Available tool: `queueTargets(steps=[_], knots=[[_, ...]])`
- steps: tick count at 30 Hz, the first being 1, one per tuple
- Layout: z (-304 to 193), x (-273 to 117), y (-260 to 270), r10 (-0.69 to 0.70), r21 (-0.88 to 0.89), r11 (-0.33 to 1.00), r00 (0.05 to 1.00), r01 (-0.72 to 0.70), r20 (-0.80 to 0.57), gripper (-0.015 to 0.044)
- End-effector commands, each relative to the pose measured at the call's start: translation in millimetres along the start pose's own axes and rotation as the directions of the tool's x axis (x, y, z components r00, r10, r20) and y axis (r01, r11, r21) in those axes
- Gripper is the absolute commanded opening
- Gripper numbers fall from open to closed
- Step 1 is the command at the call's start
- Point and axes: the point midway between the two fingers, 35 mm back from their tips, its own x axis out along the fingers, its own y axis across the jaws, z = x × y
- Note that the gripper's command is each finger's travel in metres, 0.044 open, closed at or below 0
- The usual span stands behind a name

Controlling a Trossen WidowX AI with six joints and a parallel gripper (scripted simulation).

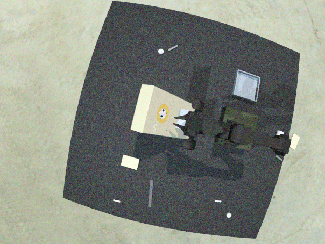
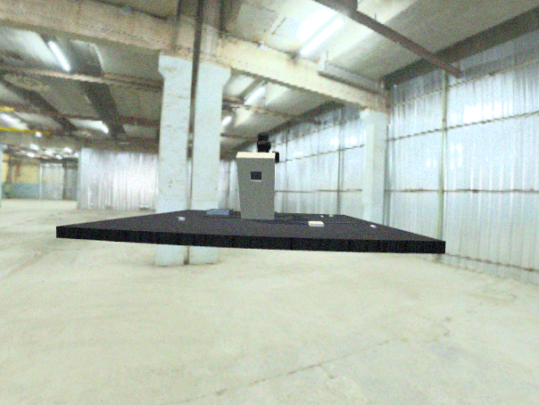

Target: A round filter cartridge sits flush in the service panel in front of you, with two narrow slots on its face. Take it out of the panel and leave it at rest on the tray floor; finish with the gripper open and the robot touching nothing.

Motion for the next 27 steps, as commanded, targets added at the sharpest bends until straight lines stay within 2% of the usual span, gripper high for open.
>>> queueTargets(steps=[1, 10, 27], knots=[[-6.8, 2.2, -17.0, -0.037, 0.11, 0.993, 0.998, 0.043, -0.06, 0.0091], [-6.7, 4.3, -17.1, -0.037, 0.11, 0.993, 0.998, 0.043, -0.06, 0.0091], [-6.7, 31.6, -18.3, -0.037, 0.11, 0.993, 0.998, 0.043, -0.058, 0.0091]])
